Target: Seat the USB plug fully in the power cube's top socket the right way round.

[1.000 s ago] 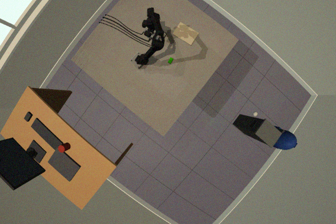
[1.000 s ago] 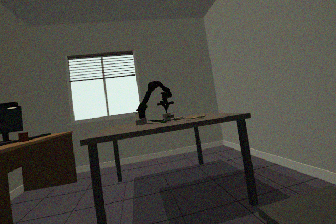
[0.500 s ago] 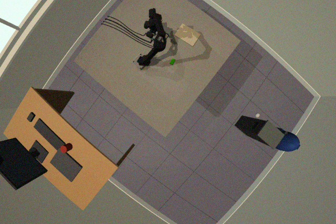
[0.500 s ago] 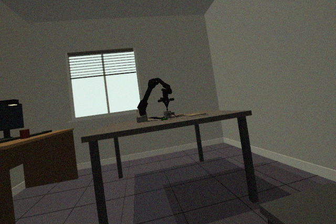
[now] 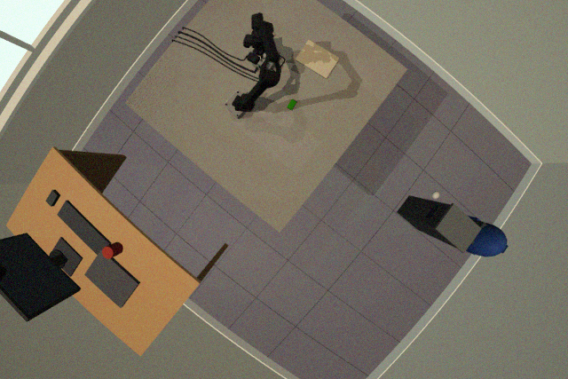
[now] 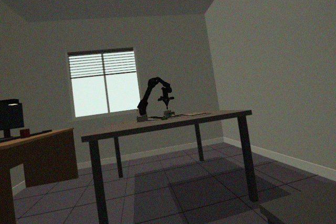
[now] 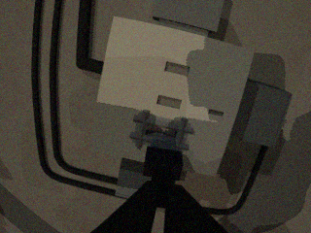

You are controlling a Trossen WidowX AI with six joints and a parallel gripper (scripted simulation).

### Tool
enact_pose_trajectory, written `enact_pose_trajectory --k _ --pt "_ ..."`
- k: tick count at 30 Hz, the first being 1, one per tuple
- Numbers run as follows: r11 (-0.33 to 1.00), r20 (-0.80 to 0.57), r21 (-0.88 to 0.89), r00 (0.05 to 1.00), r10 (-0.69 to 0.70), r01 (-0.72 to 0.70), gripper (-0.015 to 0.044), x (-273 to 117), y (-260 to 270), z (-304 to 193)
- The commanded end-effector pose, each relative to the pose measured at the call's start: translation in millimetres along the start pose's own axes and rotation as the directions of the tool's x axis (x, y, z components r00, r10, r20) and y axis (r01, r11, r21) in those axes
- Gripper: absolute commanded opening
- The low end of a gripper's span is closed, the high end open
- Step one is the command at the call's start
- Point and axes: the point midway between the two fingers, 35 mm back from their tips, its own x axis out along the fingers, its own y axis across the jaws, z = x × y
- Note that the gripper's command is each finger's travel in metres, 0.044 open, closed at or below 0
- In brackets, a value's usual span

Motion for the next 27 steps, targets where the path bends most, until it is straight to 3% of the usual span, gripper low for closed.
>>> enact_pose_trajectory --k 1,17,27 --pt "1.0 0.008 0.008 1.0 -0.003 0.003 0.0 -4.6 -1.5 0.6" --pt "1.0 0.004 0.019 1.0 -0.002 0.002 0.0 -10.2 -0.8 0.4" --pt "0.969 0.001 0.245 1.0 -0.001 0.001 0.0 -9.0 -0.2 0.1"
